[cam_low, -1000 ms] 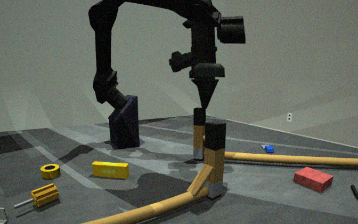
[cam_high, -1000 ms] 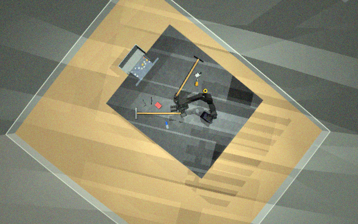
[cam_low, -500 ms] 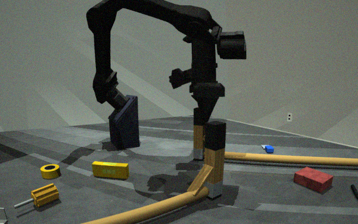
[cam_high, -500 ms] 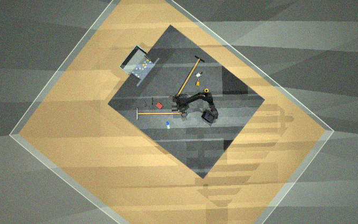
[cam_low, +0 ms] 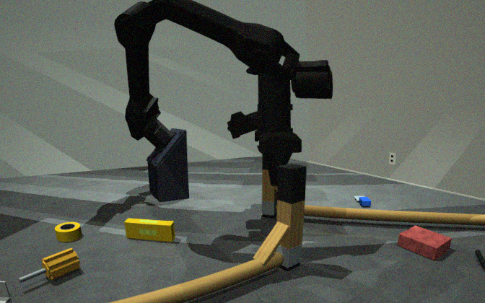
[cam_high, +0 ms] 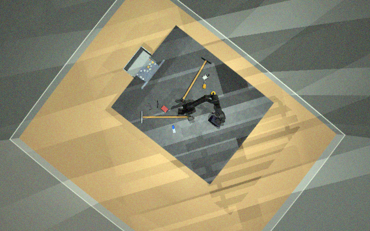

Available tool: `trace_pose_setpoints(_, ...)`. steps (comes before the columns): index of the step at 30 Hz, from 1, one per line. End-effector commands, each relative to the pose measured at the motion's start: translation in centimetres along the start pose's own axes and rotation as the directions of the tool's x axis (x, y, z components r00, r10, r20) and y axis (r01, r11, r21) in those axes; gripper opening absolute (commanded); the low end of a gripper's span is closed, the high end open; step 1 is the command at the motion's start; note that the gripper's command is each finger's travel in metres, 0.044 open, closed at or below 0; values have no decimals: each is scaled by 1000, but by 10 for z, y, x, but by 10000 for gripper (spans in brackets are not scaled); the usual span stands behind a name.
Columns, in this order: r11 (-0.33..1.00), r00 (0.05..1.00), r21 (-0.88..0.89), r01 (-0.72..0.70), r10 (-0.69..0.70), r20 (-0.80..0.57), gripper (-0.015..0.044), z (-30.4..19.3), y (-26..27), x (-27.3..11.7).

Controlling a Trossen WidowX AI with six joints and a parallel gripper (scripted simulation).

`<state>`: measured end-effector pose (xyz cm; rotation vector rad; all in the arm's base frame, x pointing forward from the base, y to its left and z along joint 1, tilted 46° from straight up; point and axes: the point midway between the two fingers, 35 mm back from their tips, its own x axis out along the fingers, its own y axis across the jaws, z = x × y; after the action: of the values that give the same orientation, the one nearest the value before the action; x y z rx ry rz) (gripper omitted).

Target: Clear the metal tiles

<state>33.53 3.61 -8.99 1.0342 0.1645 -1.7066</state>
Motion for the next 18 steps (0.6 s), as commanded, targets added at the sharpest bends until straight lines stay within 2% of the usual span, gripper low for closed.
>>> trace_pose_setpoints(1,1000,1000,-5,-5,5,-2,0,-1,-4,1)
trace_pose_setpoints(18,1000,1000,-7,-1,1,-10,0,-7,-33,-1)
